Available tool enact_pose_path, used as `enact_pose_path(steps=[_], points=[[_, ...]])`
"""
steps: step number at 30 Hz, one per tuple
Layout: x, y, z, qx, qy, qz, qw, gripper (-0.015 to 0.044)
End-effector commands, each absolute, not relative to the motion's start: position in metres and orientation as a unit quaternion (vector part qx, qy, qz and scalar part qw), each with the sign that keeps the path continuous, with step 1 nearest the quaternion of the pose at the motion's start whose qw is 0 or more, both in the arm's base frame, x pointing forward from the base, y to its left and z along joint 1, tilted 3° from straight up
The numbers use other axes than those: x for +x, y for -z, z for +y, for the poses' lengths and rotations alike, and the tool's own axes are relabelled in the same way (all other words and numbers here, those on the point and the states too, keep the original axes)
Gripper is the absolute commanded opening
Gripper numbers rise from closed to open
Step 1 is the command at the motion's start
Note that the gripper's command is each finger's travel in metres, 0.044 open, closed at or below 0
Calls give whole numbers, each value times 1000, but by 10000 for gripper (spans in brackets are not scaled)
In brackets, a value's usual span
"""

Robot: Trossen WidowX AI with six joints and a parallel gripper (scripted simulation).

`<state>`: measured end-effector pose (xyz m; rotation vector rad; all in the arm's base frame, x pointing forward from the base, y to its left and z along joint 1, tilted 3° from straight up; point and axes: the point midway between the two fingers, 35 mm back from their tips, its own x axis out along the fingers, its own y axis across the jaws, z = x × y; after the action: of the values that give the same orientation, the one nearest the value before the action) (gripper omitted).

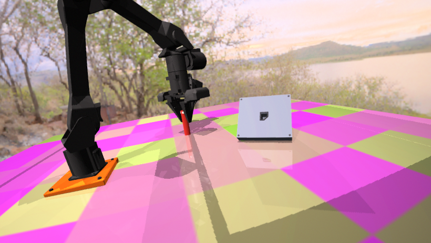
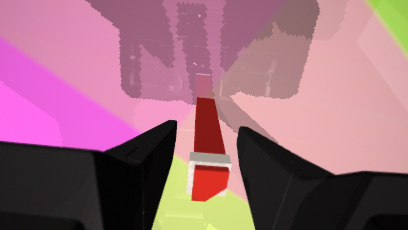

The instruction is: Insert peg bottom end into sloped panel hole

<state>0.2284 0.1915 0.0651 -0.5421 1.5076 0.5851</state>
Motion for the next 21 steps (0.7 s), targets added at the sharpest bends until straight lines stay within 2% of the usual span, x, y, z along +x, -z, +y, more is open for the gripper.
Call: enact_pose_path(steps=[1, 2, 5, 21], points=[[228, -65, 191, -239, -259, 666, 658, 46], [228, -65, 191, -239, -259, 666, 658, 20], [228, -65, 191, -239, -259, 666, 658, 0], [231, -91, 193, -239, -259, 666, 657, 0]])
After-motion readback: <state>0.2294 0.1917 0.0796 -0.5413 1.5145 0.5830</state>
